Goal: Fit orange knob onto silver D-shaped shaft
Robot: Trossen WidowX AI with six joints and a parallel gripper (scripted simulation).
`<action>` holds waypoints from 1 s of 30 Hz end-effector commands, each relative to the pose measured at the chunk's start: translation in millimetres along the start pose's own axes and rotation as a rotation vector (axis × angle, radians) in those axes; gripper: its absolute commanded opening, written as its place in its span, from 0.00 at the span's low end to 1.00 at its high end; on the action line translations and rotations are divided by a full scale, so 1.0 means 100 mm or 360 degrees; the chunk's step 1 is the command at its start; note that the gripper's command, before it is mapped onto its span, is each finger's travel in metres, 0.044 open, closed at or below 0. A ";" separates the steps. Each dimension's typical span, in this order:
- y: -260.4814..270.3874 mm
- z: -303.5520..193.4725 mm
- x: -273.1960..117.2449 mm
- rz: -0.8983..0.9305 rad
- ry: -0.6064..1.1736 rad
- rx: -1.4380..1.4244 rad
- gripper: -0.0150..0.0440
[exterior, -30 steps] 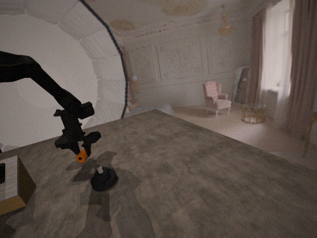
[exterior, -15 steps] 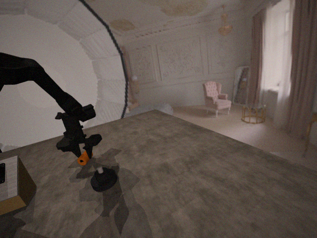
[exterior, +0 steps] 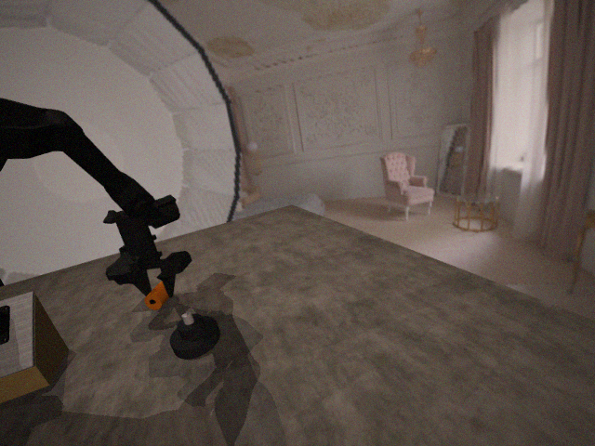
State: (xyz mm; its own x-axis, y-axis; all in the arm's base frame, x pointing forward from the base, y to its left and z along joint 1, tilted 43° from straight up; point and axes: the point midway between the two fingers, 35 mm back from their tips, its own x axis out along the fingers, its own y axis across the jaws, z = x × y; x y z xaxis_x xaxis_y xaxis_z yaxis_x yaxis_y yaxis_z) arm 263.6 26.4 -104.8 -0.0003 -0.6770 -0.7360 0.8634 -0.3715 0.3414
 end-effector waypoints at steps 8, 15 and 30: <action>0.00 0.00 0.00 -0.0001 -0.0001 0.0002 0.78; 0.00 0.00 0.00 -0.0001 -0.0001 0.0002 1.00; 0.00 -0.01 -0.61 -0.0003 0.0004 -0.0001 1.00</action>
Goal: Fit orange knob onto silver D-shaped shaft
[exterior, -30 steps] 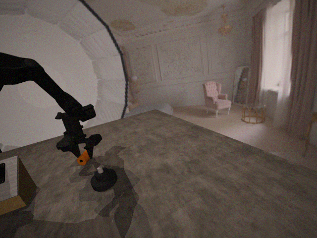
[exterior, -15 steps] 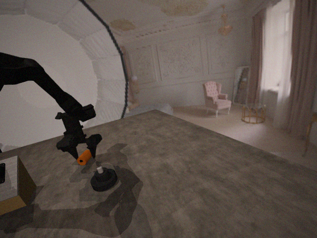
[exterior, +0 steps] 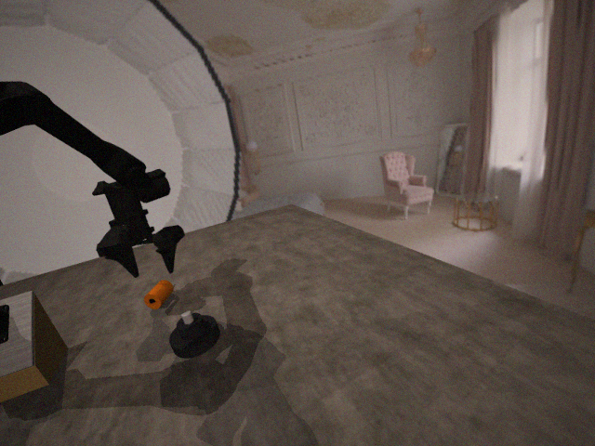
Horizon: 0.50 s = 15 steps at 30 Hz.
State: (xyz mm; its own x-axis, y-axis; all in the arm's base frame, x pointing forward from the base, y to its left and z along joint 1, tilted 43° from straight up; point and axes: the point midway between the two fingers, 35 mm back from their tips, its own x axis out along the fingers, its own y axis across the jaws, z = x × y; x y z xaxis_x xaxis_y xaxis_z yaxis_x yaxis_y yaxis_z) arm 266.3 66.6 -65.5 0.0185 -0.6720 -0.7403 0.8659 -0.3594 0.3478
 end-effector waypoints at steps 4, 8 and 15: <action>-0.01 0.03 -0.04 -0.0024 -0.0020 0.0008 1.00; -0.01 0.03 -0.04 -0.0024 -0.0020 -0.0017 1.00; -0.01 0.00 -0.06 -0.0028 -0.0013 -0.1006 1.00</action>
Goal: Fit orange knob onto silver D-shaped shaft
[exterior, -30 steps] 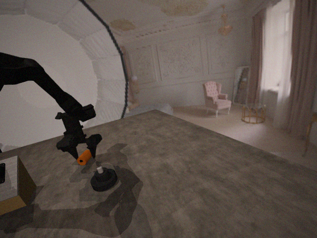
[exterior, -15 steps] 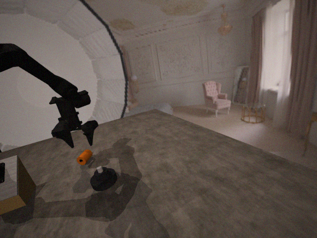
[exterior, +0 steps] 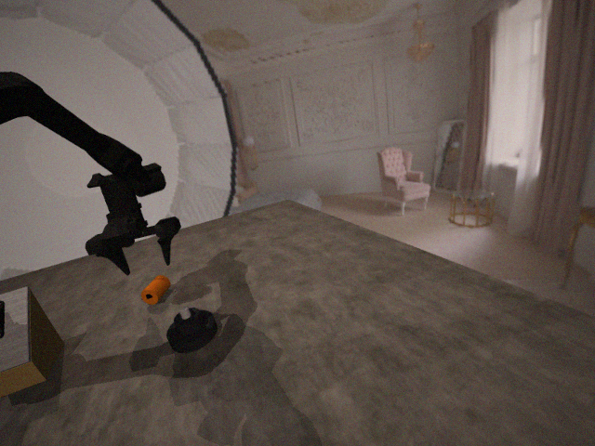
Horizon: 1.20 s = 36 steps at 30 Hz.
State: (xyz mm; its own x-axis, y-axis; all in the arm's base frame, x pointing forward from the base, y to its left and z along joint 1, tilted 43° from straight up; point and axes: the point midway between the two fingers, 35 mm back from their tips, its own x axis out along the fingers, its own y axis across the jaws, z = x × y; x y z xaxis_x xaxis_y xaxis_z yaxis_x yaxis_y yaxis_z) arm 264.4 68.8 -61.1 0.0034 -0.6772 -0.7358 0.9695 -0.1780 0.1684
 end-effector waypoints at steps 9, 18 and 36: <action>0.01 -0.07 -0.03 -0.0004 0.0005 -0.1978 1.00; 0.02 -0.09 -0.05 -0.0003 0.0005 -0.2755 1.00; 0.03 -0.14 -0.07 -0.0002 0.0006 -0.4232 1.00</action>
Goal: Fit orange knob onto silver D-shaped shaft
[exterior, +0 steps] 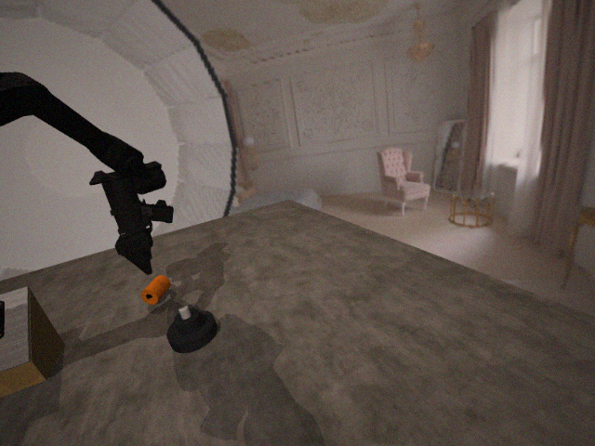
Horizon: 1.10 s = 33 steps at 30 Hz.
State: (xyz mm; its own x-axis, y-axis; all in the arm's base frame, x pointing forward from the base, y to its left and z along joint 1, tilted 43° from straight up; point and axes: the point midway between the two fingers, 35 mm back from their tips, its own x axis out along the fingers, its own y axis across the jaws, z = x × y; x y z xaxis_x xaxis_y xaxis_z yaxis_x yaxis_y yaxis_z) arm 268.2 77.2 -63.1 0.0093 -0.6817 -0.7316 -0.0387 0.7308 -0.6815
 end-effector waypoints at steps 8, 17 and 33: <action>0.06 0.03 -0.03 0.0016 0.0006 -0.1604 1.00; 0.06 0.03 -0.03 0.0016 0.0006 -0.1604 1.00; 0.05 0.03 0.22 0.0014 0.0007 -0.1604 1.00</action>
State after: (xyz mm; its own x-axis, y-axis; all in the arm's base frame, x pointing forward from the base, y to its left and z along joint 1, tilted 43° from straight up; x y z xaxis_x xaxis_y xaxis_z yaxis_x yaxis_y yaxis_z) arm 274.0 71.1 -77.9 0.0049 -0.6716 -0.7409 -0.8602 0.3750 -0.3456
